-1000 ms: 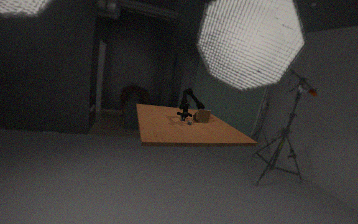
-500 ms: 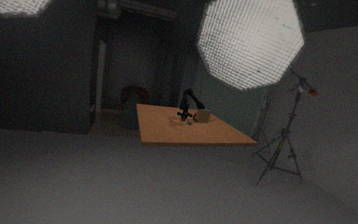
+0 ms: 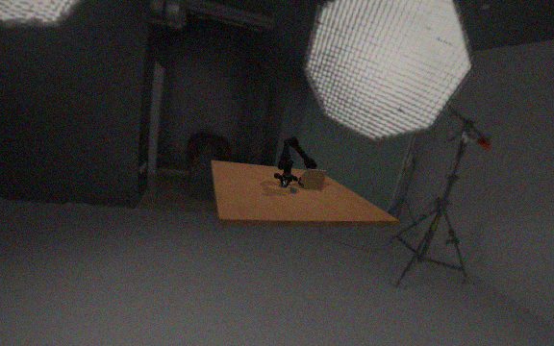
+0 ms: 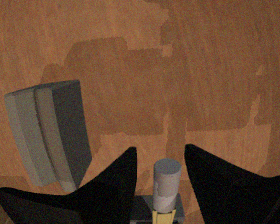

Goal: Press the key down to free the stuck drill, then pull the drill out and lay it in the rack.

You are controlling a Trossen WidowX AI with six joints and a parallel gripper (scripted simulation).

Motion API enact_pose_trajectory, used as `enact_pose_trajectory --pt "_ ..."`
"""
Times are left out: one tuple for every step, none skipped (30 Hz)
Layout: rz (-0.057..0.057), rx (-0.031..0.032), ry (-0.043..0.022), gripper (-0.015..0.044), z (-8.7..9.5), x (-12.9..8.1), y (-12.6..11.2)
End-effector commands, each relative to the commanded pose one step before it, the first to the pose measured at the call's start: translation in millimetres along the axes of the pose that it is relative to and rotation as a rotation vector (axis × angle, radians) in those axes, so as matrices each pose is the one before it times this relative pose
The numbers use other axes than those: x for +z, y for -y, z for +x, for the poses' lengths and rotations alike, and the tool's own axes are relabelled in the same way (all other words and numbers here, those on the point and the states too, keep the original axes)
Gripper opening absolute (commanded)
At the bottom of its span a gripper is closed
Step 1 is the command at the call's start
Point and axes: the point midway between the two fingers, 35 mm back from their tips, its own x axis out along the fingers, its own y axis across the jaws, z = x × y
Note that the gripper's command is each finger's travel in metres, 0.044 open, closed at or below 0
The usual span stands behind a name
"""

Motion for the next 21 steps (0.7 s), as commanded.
enact_pose_trajectory --pt "-0.0023 0.00039 -0.00116 0.0263 0.41 -0.42 -0.48" --pt "0.0004 0.0 0.00033 0.0289 0.08 -0.22 0.03" --pt "0.0009 -0.00001 0.00072 0.0315 0.17 -0.47 0.07" --pt "0.001 0.0 0.00082 0.0341 0.21 -0.59 0.07" --pt "0.0012 -0.00001 0.00102 0.0368 0.27 -0.83 0.12" --pt "0.0008 -0.00001 0.00065 0.0394 0.2 -0.64 0.19" --pt "0.0005 -0.00001 0.00039 0.042 0.14 -0.57 0.32" --pt "0.0001 -0.00001 0.00009 0.044 0.06 -0.38 0.29" --pt "0.0 -0.00001 0.0 0.044 0.04 -0.35 0.25" --pt "0.0 0.0 -0.00002 0.044 0.05 -0.37 0.23" --pt "0.0 0.0 -0.00003 0.044 0.07 -0.39 0.2" --pt "0.0 0.0 -0.00003 0.044 0.09 -0.4 0.16" --pt "0.0 0.0 -0.00003 0.044 0.11 -0.4 0.13" --pt "0.0 0.0 -0.00003 0.044 0.13 -0.39 0.1" --pt "0.0 0.0 -0.00003 0.044 0.13 -0.38 0.08" --pt "0.0 0.0 -0.00003 0.044 0.14 -0.37 0.07" --pt "0.0 0.0 -0.00003 0.044 0.14 -0.36 0.07" --pt "0.0 0.0 -0.00003 0.044 0.13 -0.35 0.06" --pt "0.0 0.0 -0.00003 0.044 0.13 -0.36 0.07" --pt "0.0 0.0 -0.00003 0.044 0.13 -0.36 0.07" --pt "0.0 0.0 -0.00003 0.044 0.13 -0.36 0.07"
